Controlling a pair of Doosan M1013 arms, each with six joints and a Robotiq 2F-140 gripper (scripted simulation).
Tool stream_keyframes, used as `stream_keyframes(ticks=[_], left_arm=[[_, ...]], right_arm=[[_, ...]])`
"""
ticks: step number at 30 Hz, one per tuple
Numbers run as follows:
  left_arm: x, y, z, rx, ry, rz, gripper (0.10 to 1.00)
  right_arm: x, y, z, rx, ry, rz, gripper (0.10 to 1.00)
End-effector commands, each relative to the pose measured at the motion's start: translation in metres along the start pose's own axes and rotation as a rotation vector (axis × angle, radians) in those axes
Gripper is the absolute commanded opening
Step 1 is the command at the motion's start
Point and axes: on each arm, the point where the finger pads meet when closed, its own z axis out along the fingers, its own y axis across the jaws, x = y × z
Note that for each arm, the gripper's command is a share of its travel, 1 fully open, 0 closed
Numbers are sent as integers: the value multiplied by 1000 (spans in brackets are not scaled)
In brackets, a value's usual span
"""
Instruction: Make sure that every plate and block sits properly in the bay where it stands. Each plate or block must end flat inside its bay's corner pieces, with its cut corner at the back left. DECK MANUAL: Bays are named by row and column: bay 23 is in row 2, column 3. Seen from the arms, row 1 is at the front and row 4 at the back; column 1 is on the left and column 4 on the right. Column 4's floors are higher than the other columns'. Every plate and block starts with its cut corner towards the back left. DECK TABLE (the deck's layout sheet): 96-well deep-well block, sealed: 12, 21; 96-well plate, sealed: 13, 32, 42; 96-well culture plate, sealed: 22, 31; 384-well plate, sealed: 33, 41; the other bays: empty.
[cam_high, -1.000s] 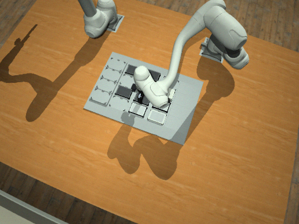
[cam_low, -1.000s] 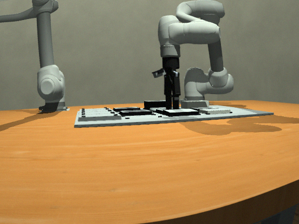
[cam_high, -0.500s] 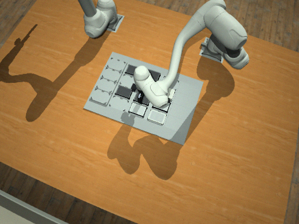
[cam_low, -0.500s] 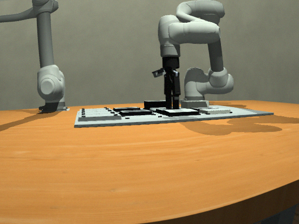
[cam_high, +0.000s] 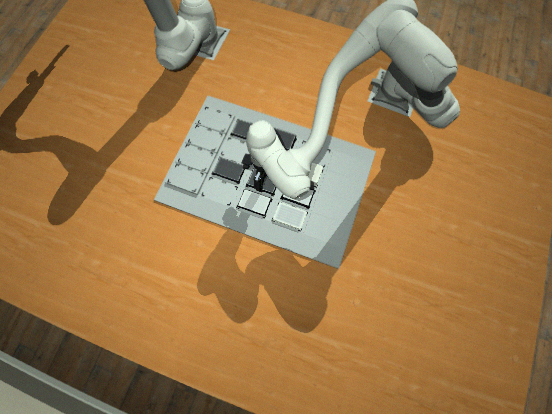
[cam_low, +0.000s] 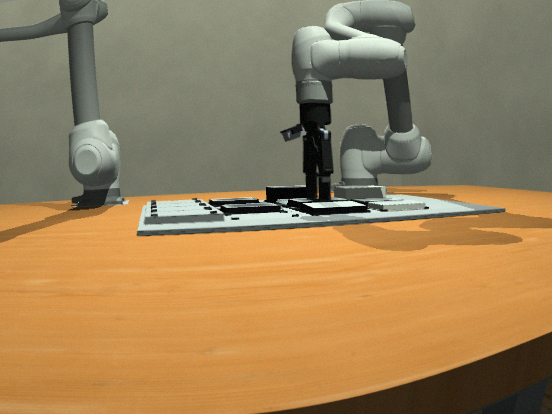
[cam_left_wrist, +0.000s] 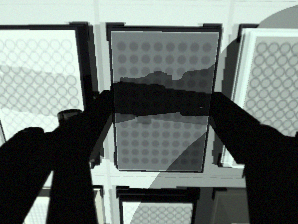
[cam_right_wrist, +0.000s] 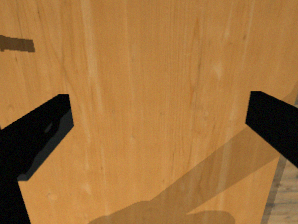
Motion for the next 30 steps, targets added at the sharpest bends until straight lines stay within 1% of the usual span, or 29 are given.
stream_keyframes(ticks=[1, 18, 30], left_arm=[[0, -1, -2, 2, 1, 0, 99], [0, -1, -7, 2, 1, 0, 99], [0, -1, -23, 2, 1, 0, 99]], right_arm=[[0, 0, -1, 0, 1, 0, 1000], [0, 0, -1, 0, 1, 0, 1000], [0, 0, -1, 0, 1, 0, 1000]])
